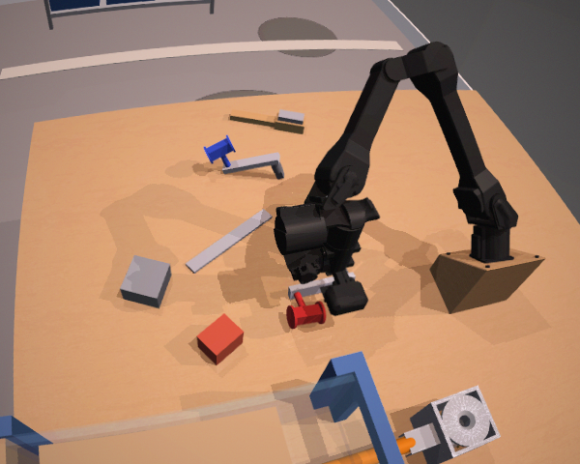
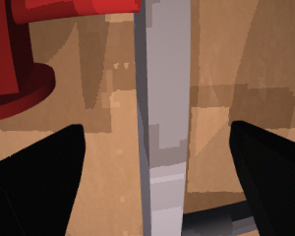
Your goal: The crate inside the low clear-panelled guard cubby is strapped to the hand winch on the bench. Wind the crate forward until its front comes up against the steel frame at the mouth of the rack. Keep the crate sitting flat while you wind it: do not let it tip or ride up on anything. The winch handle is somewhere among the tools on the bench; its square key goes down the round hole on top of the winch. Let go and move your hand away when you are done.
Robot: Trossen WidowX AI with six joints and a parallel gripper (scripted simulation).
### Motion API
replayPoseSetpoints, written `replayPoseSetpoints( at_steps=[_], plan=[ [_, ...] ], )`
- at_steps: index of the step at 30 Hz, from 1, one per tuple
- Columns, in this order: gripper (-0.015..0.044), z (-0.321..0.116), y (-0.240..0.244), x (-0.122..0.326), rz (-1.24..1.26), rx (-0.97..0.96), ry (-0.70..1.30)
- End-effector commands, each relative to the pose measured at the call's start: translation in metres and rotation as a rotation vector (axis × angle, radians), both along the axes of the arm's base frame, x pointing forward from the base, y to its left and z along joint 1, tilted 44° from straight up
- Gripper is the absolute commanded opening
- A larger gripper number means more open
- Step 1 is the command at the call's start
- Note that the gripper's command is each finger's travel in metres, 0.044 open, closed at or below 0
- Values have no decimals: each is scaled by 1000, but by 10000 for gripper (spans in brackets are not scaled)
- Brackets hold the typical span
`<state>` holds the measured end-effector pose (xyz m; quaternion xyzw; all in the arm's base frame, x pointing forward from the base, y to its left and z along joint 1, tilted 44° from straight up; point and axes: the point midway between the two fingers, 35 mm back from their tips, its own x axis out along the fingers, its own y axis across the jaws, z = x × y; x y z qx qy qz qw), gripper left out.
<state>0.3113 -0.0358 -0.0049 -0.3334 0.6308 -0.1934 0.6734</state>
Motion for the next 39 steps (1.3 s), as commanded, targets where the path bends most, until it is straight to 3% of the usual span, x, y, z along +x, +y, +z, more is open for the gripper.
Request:
replayPoseSetpoints(
  at_steps=[1,6,13,21,32,39],
  plan=[
    [178,0,0,0,-1,1,-2],
    [46,0,0,0,-1,1,-2],
    [0,0,0,0,-1,1,-2],
    [0,5,7,1,0,4,-2],
    [0,105,105,-17,1,4,1],
    [0,111,109,-20,0,2,1]
  ],
)
